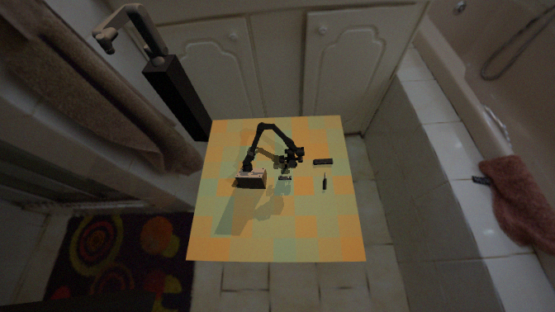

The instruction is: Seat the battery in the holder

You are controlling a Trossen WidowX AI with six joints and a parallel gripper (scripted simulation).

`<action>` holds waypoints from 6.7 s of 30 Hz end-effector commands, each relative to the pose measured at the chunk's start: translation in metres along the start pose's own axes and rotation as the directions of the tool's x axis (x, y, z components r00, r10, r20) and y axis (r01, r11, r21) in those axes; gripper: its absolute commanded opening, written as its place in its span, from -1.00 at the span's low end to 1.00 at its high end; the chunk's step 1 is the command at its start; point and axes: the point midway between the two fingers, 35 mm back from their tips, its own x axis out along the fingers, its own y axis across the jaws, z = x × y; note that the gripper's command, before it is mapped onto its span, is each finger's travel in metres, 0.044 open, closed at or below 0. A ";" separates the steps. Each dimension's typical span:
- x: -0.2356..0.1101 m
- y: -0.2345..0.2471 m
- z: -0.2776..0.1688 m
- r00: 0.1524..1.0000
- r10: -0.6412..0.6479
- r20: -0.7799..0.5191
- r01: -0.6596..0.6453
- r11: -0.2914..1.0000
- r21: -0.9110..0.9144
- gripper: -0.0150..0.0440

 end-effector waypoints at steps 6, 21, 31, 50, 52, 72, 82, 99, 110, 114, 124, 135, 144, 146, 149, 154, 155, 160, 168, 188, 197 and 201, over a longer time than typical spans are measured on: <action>0.014 -0.009 0.000 1.000 -0.004 -0.007 0.004 1.000 0.011 -0.49; 0.014 -0.032 -0.001 1.000 -0.005 -0.007 0.005 1.000 0.012 -0.49; 0.014 -0.049 -0.001 1.000 -0.005 -0.007 0.005 1.000 0.012 -0.49; -0.021 -0.063 0.003 1.000 -0.006 0.002 0.006 1.000 0.010 -0.49; -0.038 -0.065 0.003 1.000 -0.006 0.002 0.006 1.000 0.011 -0.49; -0.045 -0.072 0.002 1.000 -0.004 -0.002 0.003 0.921 -0.390 -0.05; 0.004 -0.090 -0.001 1.000 -0.007 -0.007 -0.006 0.056 -0.998 0.29; 0.012 -0.089 -0.001 1.000 -0.007 -0.006 -0.006 0.036 -0.999 0.29; 0.030 -0.089 0.000 1.000 -0.007 -0.006 -0.005 0.036 -0.999 0.29; 0.037 -0.089 -0.001 1.000 -0.007 -0.006 -0.006 0.036 -0.999 0.29; 0.053 -0.090 -0.001 1.000 -0.007 -0.009 -0.008 0.037 -0.999 0.29; 0.055 -0.091 -0.002 1.000 -0.007 -0.009 -0.009 0.037 -0.999 -0.16; 0.051 -0.090 -0.001 1.000 -0.007 -0.008 -0.008 0.036 -0.999 -0.26; 0.038 -0.089 -0.001 1.000 -0.007 -0.006 -0.006 0.036 -0.999 -0.26; 0.015 -0.089 -0.001 1.000 -0.007 -0.006 -0.006 0.036 -0.999 -0.26; 0.005 -0.090 0.000 1.000 -0.007 -0.006 -0.006 0.037 -0.999 -0.26; 0.004 -0.089 0.001 1.000 -0.006 -0.004 -0.004 0.038 -0.999 -0.26; -0.002 -0.077 0.026 1.000 -0.002 0.014 0.014 0.043 -0.999 -0.26; -0.014 -0.059 0.080 1.000 0.000 0.019 0.019 0.018 -1.000 -0.26; 0.012 -0.061 0.110 0.977 -0.212 0.011 0.010 -0.002 -1.000 -0.26; 0.020 -0.062 0.110 0.962 -0.273 0.008 0.007 -0.002 -1.000 -0.26; 0.022 -0.060 0.110 0.955 -0.296 0.008 0.007 -0.003 -1.000 -0.26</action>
